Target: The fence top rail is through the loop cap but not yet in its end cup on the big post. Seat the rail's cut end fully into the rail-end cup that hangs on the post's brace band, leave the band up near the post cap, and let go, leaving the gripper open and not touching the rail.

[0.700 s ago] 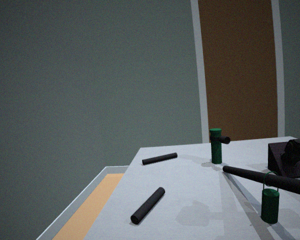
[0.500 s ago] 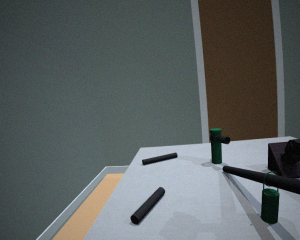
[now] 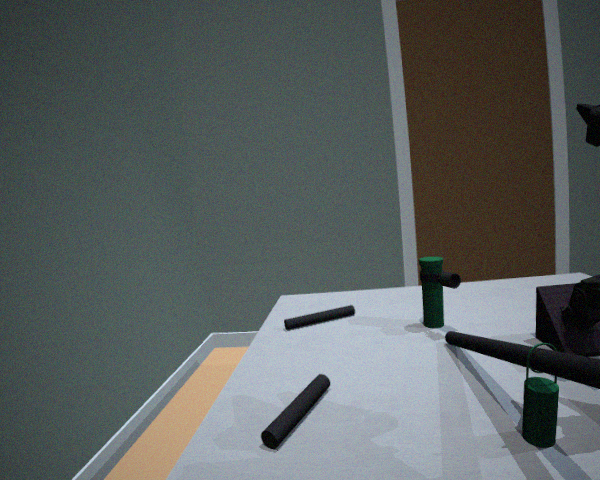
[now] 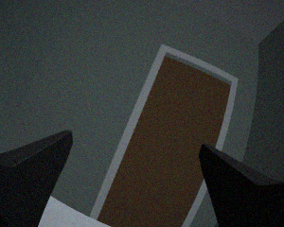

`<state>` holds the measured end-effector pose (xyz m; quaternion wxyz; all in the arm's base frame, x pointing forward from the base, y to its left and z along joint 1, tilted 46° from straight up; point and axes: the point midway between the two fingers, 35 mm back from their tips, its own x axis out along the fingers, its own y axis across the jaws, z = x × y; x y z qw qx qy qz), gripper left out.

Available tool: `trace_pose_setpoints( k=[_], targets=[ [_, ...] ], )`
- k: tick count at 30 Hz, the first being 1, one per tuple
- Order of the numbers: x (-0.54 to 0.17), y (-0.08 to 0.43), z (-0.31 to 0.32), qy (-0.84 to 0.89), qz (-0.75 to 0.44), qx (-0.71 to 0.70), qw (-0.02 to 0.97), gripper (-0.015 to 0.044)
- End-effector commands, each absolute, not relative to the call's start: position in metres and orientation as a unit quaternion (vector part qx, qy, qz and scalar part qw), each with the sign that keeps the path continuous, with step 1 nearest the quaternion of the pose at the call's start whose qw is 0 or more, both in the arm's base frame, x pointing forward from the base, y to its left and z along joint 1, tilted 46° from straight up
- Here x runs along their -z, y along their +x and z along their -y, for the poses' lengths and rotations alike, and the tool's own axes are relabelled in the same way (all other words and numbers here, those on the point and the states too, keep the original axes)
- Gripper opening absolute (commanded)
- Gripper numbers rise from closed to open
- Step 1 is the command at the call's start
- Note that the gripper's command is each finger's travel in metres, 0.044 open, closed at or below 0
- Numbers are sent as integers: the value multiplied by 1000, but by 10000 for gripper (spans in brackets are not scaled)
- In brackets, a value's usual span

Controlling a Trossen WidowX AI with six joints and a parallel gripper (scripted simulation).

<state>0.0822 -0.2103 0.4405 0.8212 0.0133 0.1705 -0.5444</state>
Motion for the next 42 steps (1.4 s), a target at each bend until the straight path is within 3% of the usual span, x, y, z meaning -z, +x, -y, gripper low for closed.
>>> trace_pose_setpoints(
  k=[1,12,22,32,42],
  targets=[
    [-392,123,224,30,-261,443,857,440],
    [-255,227,183,97,-447,62,887,440],
    [-170,273,82,246,-466,-292,798,440],
    [-161,276,80,234,-451,-329,796,440],
    [-108,280,131,-46,-309,-473,824,440]
  ],
)
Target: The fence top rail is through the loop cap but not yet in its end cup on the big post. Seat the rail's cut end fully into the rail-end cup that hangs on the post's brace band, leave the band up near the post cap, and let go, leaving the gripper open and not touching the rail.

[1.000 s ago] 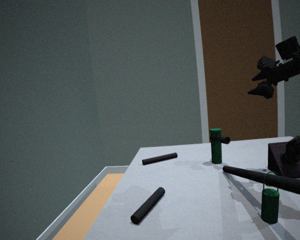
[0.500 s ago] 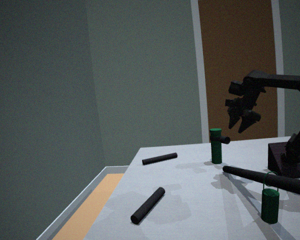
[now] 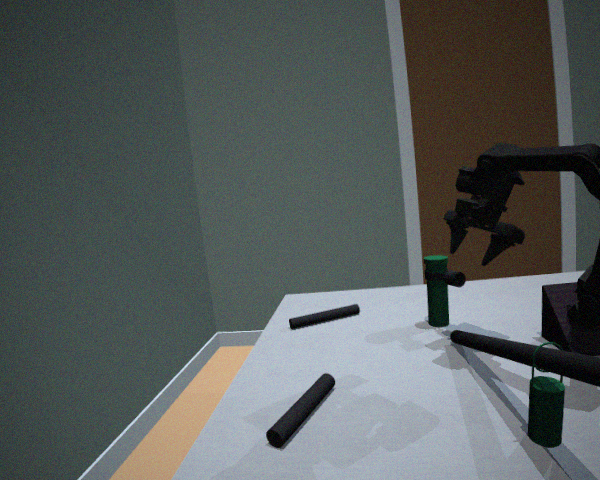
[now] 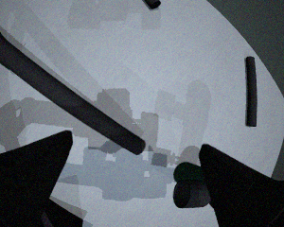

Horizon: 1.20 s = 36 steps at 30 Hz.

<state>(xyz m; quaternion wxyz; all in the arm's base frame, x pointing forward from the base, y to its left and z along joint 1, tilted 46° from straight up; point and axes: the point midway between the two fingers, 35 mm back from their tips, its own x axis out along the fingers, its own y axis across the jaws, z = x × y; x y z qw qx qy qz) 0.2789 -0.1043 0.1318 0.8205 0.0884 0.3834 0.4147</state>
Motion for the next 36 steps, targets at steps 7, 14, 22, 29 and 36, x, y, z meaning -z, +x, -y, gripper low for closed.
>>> trace_pose_setpoints(
  k=[7,14,22,29,36],
  targets=[
    [-63,272,164,-254,-161,-544,783,440],
    [-30,263,183,-394,-38,-566,724,440],
    [-27,262,184,-405,-27,-566,717,440],
    [-27,262,184,-405,-27,-566,717,440],
    [-16,260,174,-406,-23,-567,717,440]
  ],
)
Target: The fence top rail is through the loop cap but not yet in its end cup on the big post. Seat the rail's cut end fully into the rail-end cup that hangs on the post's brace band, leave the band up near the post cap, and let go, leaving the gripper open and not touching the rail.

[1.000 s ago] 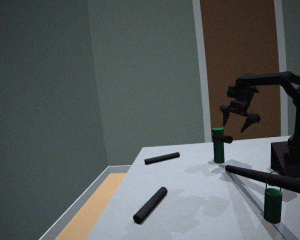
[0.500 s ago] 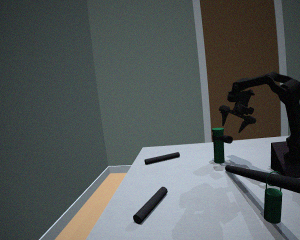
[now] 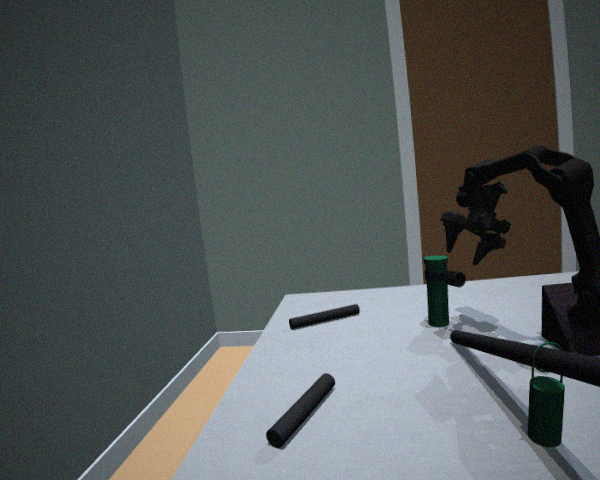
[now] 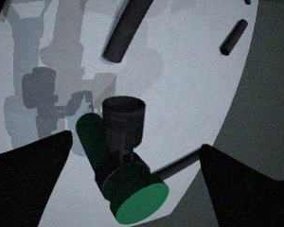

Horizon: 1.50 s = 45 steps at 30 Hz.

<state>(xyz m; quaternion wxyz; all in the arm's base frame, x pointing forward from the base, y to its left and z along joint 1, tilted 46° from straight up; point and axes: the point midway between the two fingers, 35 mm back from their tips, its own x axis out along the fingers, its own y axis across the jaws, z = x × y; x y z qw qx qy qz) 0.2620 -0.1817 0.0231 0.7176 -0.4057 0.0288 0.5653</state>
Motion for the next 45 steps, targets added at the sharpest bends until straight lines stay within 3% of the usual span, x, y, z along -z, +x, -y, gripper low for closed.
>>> trace_pose_setpoints(
  k=[1,45],
  targets=[
    [-11,260,170,-406,-21,-567,716,440],
    [24,281,115,-419,-4,-574,703,440]
  ],
)
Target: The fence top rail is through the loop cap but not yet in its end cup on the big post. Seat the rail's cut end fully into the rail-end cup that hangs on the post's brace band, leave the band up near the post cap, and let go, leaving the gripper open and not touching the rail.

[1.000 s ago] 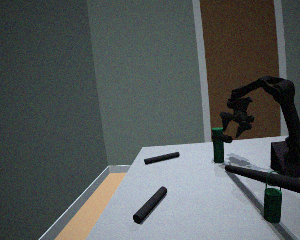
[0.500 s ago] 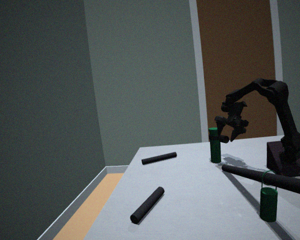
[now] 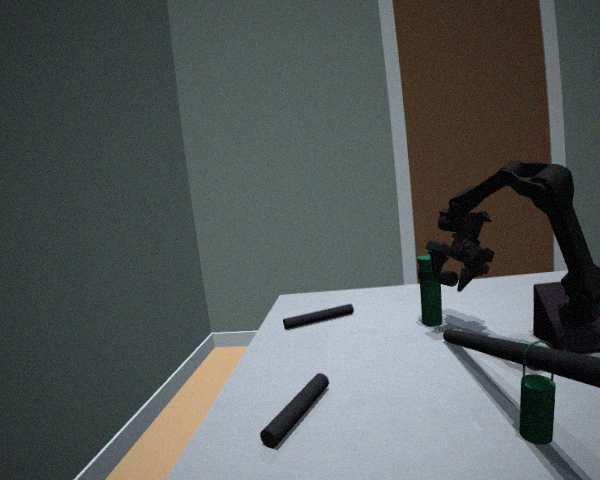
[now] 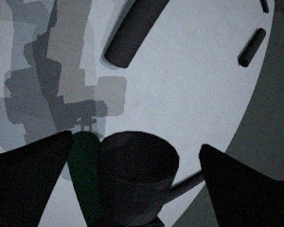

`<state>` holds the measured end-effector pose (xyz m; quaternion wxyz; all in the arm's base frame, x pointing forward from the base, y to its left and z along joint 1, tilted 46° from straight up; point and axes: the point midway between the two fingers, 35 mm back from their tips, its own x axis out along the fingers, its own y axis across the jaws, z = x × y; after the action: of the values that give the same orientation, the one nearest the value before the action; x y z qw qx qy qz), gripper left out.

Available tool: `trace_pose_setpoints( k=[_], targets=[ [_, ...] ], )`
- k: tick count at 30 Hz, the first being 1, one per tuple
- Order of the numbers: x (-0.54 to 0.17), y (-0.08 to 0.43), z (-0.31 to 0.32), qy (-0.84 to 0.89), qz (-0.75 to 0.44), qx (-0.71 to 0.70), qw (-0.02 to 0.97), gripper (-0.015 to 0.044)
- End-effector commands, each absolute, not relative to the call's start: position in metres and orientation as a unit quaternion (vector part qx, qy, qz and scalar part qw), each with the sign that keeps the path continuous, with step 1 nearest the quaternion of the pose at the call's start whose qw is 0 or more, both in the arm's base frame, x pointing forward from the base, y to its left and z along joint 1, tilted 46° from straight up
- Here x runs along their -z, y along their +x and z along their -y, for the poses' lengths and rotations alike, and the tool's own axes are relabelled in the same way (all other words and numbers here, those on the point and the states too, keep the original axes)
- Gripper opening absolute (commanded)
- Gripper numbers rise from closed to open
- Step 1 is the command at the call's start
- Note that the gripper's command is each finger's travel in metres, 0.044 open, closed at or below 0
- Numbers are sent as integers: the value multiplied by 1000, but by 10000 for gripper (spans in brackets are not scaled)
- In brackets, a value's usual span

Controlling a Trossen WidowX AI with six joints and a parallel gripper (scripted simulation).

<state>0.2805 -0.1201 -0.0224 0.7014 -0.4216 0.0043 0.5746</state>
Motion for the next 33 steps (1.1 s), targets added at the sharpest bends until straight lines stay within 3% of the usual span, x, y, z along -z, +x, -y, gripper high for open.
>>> trace_pose_setpoints(
  k=[1,6,19,22,25,33],
  targets=[
    [25,282,114,-419,-3,-575,703,440],
    [28,283,108,-421,-1,-576,701,440],
    [28,283,108,-421,0,-576,701,99],
    [28,283,108,-421,0,-576,701,79],
    [28,284,107,-418,-6,-574,704,0],
    [26,289,105,-410,-29,-568,713,0]
  ],
)
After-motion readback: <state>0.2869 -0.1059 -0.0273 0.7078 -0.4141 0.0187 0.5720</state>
